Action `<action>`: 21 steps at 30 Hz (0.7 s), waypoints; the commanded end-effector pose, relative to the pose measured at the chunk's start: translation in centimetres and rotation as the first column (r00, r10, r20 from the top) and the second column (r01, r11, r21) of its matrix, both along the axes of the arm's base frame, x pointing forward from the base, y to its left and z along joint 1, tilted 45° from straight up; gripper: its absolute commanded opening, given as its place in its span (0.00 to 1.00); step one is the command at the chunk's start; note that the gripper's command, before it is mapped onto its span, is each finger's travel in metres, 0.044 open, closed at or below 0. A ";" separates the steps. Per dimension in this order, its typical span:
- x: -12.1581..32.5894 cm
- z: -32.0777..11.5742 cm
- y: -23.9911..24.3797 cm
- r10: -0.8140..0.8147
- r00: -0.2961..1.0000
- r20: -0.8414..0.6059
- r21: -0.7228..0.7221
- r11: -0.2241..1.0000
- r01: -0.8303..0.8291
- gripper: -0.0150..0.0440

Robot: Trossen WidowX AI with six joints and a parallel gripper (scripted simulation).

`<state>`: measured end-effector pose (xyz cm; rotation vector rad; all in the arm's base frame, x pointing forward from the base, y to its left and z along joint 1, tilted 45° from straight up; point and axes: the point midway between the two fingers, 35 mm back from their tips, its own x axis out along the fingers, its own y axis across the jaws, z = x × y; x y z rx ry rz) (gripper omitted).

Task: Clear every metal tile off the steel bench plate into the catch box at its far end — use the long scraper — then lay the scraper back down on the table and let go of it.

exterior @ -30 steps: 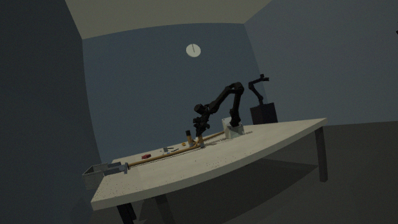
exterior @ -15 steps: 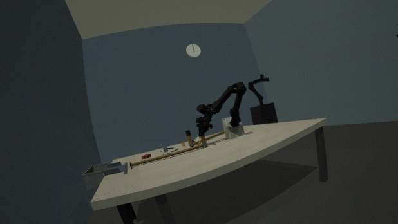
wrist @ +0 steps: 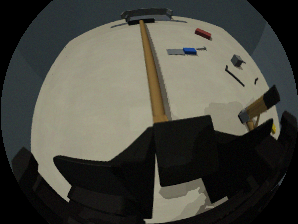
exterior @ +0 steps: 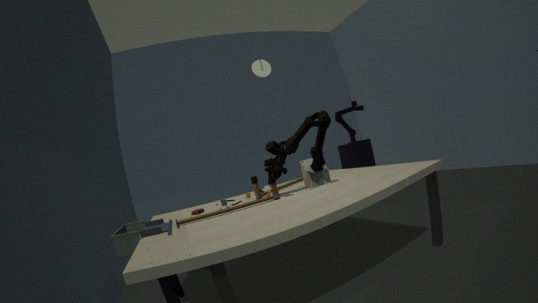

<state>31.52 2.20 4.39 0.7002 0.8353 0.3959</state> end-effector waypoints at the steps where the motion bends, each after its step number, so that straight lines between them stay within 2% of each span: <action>1: 0.0 -0.4 -0.6 -0.007 1.000 0.000 -0.003 1.000 0.007 0.25; 21: -0.5 -2.2 -2.1 -0.013 1.000 -0.003 -0.001 1.000 0.013 0.25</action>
